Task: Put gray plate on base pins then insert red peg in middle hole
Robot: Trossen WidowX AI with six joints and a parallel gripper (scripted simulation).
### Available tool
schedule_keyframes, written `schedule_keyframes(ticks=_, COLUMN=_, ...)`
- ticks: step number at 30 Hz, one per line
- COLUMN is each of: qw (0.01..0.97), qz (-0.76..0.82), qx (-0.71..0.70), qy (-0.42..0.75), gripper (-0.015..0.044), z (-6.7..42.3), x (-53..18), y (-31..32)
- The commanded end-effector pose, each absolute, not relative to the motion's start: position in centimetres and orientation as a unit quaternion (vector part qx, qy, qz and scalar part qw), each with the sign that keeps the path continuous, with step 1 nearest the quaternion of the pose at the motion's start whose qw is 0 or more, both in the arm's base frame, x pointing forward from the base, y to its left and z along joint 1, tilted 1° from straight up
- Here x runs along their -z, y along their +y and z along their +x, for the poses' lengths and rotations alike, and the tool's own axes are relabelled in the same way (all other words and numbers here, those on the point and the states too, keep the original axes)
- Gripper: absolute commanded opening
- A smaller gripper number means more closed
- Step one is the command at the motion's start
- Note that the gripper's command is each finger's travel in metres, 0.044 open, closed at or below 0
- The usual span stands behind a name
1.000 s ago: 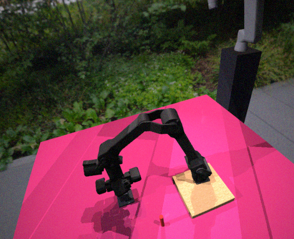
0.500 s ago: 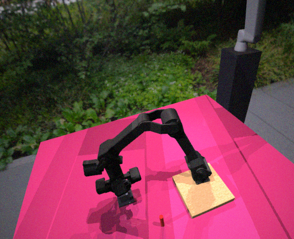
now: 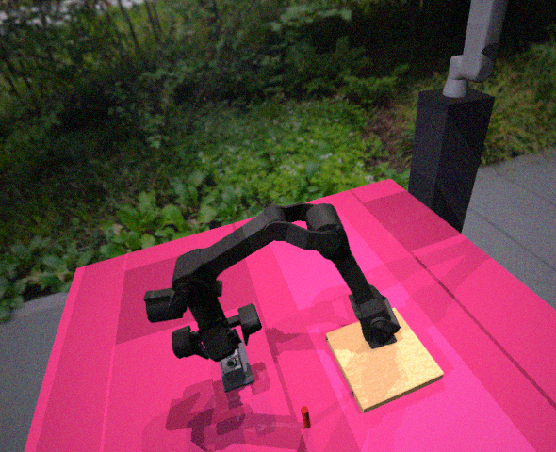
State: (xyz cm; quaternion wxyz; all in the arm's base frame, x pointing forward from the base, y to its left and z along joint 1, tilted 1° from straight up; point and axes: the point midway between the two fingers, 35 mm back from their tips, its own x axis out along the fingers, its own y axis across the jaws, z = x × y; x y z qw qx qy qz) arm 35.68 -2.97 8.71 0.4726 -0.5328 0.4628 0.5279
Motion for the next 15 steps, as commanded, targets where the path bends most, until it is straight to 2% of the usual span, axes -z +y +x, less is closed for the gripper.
schedule_keyframes(ticks=1, qw=0.477, qz=-0.54, qx=-0.522, qy=0.457, gripper=0.044, z=35.3, x=-15.2, y=-3.0)
schedule_keyframes(ticks=9, qw=0.48, qz=-0.537, qx=-0.519, qy=0.46, gripper=0.044, z=35.5, x=-16.2, y=-2.9)
schedule_keyframes(ticks=15, qw=0.581, qz=-0.425, qx=-0.413, qy=0.557, gripper=0.044, z=34.0, x=-16.3, y=0.9)
